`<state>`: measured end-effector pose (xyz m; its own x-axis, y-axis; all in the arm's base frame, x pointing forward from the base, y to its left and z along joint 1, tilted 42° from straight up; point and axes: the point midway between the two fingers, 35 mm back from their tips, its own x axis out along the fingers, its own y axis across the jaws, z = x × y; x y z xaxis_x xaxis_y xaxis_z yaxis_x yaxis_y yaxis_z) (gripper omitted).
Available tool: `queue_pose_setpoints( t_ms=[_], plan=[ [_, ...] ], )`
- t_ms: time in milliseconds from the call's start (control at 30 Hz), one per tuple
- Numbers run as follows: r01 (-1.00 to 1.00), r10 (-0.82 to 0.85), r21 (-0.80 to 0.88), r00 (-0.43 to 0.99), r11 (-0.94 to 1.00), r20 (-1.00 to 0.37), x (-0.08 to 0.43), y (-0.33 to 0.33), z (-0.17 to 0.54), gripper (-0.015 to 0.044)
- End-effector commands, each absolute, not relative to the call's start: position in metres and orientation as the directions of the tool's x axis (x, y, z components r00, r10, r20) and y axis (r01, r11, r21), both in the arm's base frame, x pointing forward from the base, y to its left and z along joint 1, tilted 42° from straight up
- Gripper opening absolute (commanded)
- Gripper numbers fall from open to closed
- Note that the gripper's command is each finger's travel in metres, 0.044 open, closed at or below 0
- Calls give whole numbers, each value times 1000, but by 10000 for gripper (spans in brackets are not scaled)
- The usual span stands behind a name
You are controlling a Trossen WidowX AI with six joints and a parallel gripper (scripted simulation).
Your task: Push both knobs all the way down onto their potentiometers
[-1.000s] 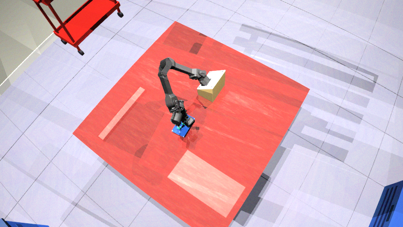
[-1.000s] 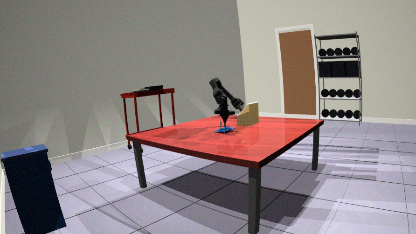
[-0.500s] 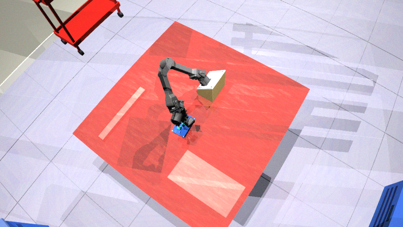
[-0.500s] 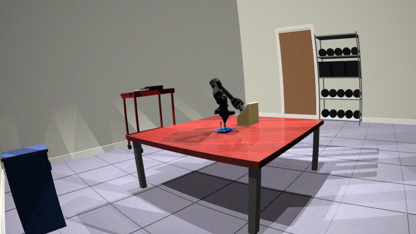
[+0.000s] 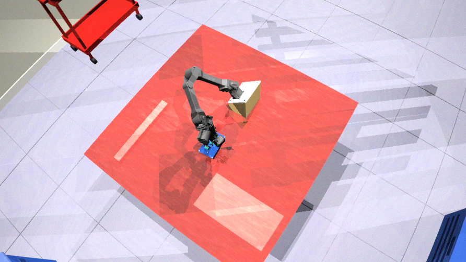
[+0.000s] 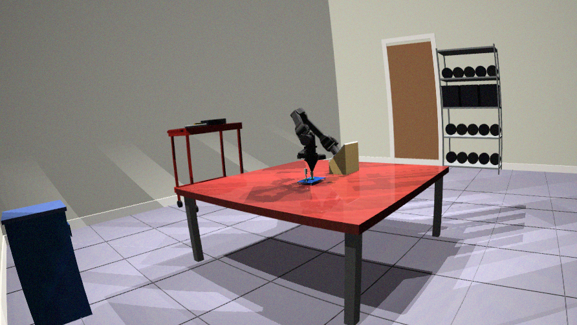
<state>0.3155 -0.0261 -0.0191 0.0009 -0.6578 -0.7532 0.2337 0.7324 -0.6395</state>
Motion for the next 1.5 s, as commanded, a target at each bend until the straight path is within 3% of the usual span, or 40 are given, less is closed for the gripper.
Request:
queue_pose_setpoints(
  t_ms=[0, 733, 1000, 1267, 1467],
  plan=[
    [259, -663, -644, -16, 720, -748, 318, -36, -26, 0],
    [259, -662, -643, -17, 721, -749, 318, -13, -1, 0],
    [252, -667, -649, -19, 718, -745, 317, -18, -5, 210],
    [201, -661, -644, 20, 738, -750, 332, -6, 5, 0],
    [248, -661, -642, -7, 726, -750, 358, 7, 36, 0]
  ],
)
